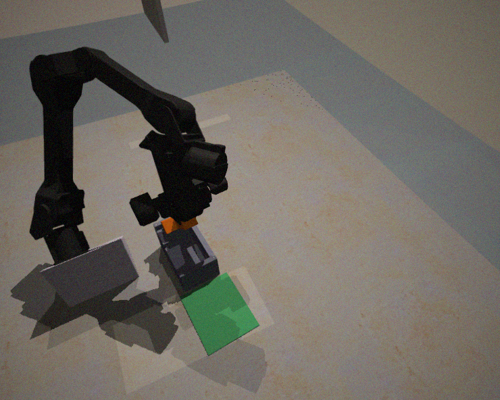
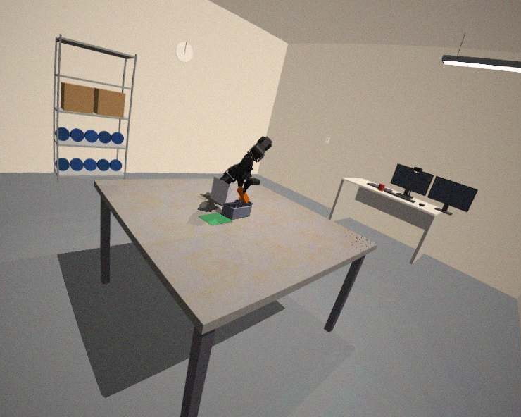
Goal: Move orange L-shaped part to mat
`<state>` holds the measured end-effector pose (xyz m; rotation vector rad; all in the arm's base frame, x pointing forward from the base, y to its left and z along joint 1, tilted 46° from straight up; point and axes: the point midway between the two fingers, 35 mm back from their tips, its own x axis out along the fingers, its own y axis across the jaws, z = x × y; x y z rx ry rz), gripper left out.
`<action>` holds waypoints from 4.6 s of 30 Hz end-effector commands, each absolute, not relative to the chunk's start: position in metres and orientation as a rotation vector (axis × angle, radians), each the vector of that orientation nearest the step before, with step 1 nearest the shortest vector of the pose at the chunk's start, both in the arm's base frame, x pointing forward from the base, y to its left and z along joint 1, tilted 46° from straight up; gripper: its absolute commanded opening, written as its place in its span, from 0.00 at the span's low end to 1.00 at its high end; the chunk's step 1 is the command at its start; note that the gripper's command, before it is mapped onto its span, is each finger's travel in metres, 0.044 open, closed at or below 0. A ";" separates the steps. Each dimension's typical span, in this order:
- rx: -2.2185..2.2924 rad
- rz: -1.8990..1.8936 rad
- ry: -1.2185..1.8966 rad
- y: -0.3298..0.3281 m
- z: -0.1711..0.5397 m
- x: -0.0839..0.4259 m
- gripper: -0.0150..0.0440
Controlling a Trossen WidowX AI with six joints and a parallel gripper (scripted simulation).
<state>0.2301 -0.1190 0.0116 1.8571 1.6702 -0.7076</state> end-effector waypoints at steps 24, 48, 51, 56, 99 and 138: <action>1.848 -0.708 1.668 -0.167 -0.032 0.223 0.25; 1.843 -0.713 1.664 -0.238 -0.103 0.210 0.25; 1.843 -0.713 1.664 -0.238 -0.104 0.210 0.25; 1.843 -0.712 1.663 -0.234 -0.107 0.211 0.25; 1.845 -0.709 1.664 -0.187 -0.154 0.217 0.25; 1.841 -0.711 1.664 -0.216 -0.128 0.215 0.92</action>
